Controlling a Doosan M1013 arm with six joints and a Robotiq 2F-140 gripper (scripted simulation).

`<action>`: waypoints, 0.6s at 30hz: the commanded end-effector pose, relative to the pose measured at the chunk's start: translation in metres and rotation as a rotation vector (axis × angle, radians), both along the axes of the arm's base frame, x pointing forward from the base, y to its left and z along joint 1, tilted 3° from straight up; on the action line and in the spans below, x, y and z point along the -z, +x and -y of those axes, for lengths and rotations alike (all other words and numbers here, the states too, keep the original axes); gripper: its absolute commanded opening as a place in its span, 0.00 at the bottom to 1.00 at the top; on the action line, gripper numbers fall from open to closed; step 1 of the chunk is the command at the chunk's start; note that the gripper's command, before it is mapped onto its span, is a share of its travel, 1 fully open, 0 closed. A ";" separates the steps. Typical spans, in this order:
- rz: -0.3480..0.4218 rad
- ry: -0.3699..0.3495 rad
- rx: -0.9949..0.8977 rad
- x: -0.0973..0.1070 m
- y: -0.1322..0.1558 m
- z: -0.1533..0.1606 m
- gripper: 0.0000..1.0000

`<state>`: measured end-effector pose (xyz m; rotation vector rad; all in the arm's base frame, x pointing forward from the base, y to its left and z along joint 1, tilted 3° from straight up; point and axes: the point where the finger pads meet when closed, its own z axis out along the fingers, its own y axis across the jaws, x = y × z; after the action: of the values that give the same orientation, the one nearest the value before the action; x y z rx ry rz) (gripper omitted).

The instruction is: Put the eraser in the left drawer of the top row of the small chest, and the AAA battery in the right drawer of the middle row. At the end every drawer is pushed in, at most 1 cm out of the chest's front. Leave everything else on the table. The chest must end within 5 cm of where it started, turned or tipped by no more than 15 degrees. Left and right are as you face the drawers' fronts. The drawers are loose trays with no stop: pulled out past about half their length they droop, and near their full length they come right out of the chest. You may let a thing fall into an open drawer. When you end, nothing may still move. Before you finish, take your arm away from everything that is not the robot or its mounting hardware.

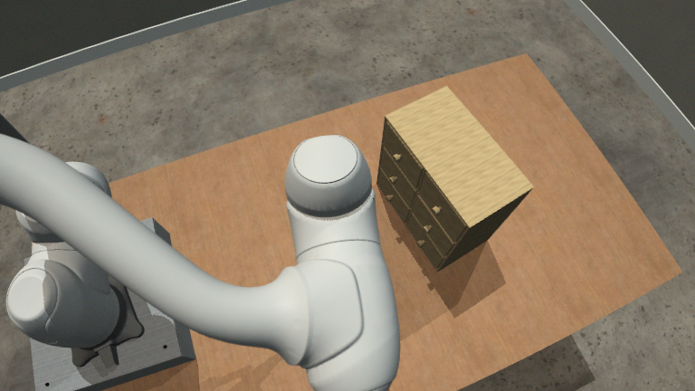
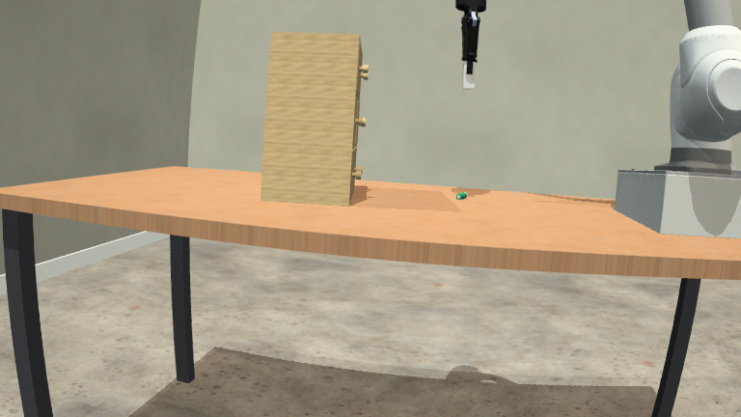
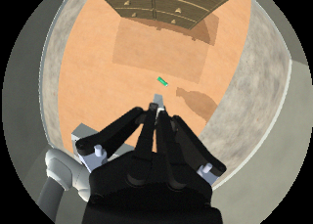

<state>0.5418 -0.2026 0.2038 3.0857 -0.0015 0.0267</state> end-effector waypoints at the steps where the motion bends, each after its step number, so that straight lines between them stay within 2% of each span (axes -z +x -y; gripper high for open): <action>1: 0.000 0.000 0.000 0.000 0.000 0.000 0.00; 15: 0.000 0.000 0.000 0.000 0.000 0.000 0.00; 16: 0.000 0.000 0.000 0.000 0.000 0.000 1.00; 18: 0.000 0.000 0.000 0.000 0.000 0.000 1.00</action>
<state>0.5418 -0.2026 0.2038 3.0857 -0.0015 0.0267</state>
